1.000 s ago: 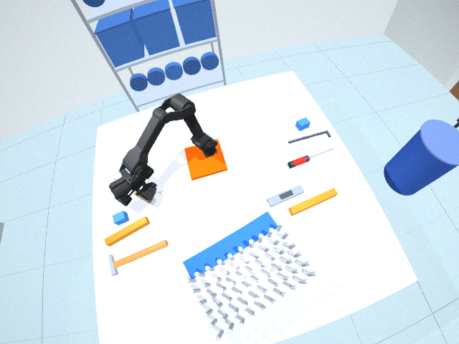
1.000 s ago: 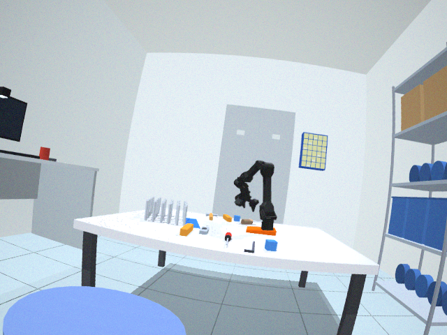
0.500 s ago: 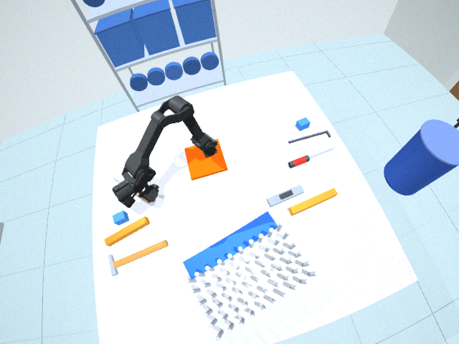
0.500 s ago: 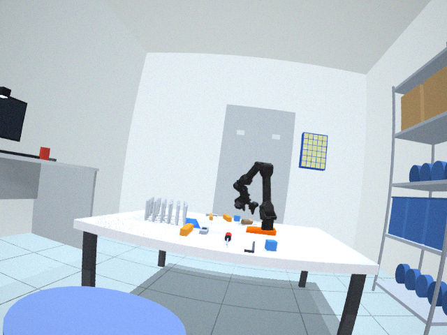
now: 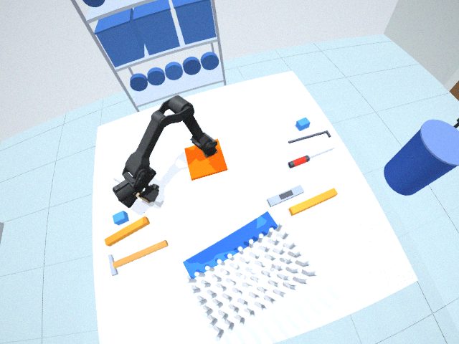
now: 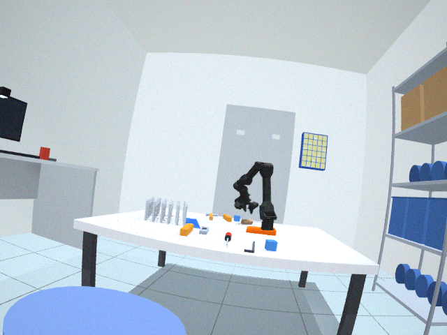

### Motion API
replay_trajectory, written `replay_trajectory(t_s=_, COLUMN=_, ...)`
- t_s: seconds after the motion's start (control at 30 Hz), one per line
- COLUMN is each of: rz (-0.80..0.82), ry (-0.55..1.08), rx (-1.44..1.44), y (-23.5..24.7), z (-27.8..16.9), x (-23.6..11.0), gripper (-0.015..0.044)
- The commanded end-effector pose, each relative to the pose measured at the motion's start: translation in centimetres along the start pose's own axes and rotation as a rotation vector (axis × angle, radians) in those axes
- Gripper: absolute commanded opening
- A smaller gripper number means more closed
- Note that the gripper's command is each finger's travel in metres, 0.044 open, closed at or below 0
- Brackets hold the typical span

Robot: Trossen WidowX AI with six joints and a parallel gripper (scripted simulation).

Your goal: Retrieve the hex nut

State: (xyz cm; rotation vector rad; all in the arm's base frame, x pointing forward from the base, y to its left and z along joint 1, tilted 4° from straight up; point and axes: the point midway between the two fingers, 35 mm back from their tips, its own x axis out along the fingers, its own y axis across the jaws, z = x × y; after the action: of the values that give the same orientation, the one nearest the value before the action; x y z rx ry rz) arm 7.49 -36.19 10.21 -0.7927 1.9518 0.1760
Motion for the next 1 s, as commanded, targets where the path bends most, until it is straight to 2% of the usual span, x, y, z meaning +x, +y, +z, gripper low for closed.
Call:
replay_trajectory(t_s=0.0, rz=0.0, ry=0.001, rx=0.003, y=0.0, z=0.2, x=0.4, gripper=0.028)
replay_trajectory(t_s=0.97, rz=0.0, ry=0.004, rx=0.007, y=0.6, z=2.9, x=4.2, gripper=0.028)
